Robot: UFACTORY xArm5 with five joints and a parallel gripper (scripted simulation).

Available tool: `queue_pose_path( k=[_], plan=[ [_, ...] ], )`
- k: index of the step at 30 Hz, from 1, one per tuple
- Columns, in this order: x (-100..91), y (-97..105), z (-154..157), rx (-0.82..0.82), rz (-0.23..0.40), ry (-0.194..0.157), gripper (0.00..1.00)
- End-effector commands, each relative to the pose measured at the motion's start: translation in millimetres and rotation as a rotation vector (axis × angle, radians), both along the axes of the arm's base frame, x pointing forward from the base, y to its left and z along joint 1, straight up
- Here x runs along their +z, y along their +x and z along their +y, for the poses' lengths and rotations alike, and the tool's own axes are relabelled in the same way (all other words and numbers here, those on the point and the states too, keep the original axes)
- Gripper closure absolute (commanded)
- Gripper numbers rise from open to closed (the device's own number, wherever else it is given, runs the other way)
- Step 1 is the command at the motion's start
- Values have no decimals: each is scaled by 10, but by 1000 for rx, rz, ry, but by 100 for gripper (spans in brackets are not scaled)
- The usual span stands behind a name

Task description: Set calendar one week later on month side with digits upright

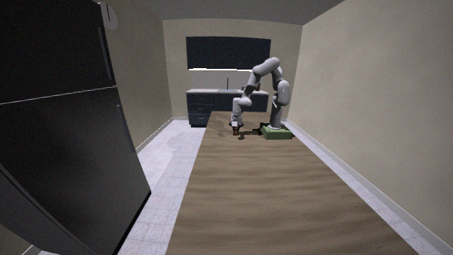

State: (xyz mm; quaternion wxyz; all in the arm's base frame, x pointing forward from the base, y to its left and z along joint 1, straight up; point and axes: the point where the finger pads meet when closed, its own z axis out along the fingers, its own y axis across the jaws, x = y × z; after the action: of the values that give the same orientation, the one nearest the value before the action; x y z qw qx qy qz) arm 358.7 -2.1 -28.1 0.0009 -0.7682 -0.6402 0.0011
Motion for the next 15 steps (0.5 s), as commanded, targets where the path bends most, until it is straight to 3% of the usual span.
queue_pose_path(
  k=[1,15],
  plan=[
    [-14,12,0,0,-3,0,73],
    [-49,12,0,0,-3,0,73]
  ],
)
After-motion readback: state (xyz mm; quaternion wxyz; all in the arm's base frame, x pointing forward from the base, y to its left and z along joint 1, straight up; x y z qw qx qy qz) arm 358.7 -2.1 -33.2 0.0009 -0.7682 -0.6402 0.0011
